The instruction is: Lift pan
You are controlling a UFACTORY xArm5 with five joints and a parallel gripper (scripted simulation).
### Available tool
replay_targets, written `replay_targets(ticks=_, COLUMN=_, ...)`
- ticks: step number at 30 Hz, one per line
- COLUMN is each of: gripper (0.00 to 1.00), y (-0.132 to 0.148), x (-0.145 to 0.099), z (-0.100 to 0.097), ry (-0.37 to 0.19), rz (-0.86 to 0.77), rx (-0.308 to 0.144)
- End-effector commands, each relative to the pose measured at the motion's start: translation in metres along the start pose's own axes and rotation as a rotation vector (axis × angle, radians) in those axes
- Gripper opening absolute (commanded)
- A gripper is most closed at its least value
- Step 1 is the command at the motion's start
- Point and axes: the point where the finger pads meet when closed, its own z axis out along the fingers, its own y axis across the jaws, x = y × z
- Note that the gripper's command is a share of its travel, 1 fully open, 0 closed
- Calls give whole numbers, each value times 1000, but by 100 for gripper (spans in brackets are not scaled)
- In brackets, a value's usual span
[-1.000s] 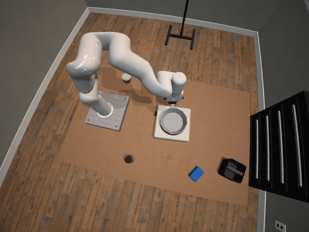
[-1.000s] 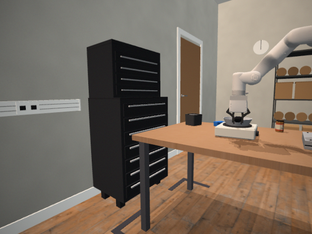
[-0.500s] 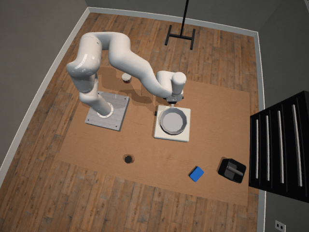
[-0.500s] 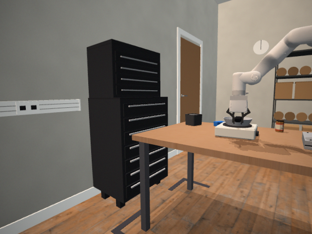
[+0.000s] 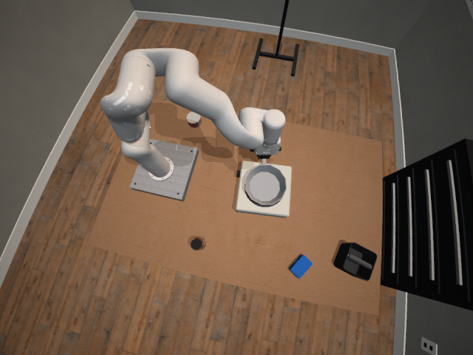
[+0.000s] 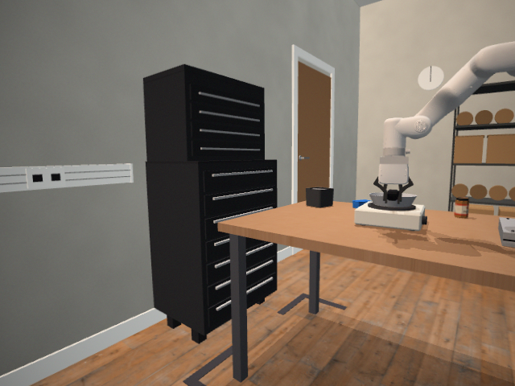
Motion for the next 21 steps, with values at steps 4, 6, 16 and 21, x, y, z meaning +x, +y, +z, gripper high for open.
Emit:
replay_targets(ticks=4, gripper=0, y=2, x=0, z=-6, ry=0, rz=0, rx=-5)
replay_targets(ticks=6, gripper=0, y=2, x=0, z=-7, ry=0, rz=0, rx=-5)
replay_targets(ticks=16, gripper=0, y=1, x=0, z=-14, ry=0, rz=0, rx=-5)
replay_targets(ticks=21, gripper=0, y=1, x=0, z=-19, ry=0, rz=0, rx=-6)
